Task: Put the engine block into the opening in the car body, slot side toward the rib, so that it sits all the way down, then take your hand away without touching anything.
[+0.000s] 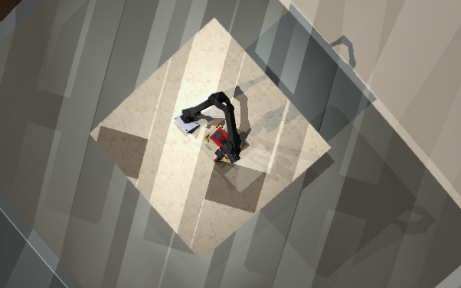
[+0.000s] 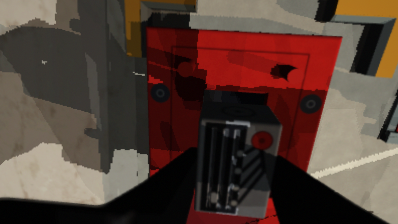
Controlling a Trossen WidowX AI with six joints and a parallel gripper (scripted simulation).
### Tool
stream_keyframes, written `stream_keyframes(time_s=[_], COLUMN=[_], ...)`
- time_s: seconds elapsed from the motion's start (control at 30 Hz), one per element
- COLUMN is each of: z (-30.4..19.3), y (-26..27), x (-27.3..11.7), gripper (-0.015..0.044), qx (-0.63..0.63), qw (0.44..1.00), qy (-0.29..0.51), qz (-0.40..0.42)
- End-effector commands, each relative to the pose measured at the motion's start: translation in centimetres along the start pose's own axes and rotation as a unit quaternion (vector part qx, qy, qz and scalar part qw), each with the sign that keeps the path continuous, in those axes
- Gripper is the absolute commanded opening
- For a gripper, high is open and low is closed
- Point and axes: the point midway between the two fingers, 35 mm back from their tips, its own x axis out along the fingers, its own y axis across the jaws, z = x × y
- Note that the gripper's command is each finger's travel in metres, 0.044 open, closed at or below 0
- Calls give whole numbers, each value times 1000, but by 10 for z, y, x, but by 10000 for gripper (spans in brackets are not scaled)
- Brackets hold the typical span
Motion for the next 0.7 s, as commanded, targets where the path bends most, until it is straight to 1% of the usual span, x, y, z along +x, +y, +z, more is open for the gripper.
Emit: stream_keyframes(time_s=[0.0,0.67], z=[0,1], y=[0,1], x=[1,6], gripper=[159,159], qx=[1,2], qw=[1000,1000], qy=[-1,-1], qz=[2,2])
